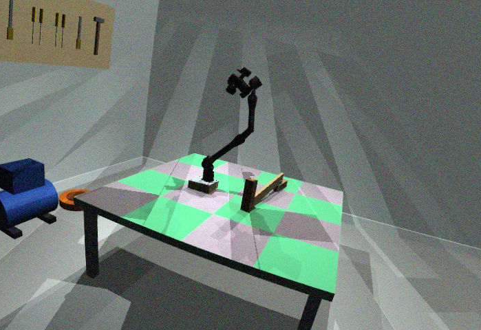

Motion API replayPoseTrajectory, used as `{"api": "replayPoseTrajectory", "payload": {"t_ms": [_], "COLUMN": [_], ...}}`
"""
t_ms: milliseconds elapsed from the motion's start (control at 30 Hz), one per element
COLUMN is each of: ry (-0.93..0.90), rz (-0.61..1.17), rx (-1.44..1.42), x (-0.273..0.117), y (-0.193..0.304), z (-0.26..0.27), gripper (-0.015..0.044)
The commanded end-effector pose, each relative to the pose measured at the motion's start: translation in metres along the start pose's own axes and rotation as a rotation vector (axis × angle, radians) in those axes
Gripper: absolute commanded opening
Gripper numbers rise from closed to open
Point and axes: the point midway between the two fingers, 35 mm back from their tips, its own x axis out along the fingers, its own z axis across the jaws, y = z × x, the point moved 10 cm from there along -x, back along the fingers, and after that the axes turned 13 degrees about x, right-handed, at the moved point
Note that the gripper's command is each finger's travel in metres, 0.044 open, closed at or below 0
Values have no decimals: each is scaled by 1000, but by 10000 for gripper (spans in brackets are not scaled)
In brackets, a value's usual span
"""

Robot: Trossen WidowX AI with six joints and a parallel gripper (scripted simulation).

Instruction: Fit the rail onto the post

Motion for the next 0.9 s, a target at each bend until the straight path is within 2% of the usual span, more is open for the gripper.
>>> {"api": "replayPoseTrajectory", "payload": {"t_ms": [0,233,433,633,867], "ry": [-5,-194,-361,-517,-685], "rz": [-6,-228,-449,-678,-941], "rx": [0,9,12,9,12], "x": [1,43,63,62,38], "y": [-1,-31,-69,-112,-162], "z": [1,41,81,118,153], "gripper": [426,440,440,440,440]}}
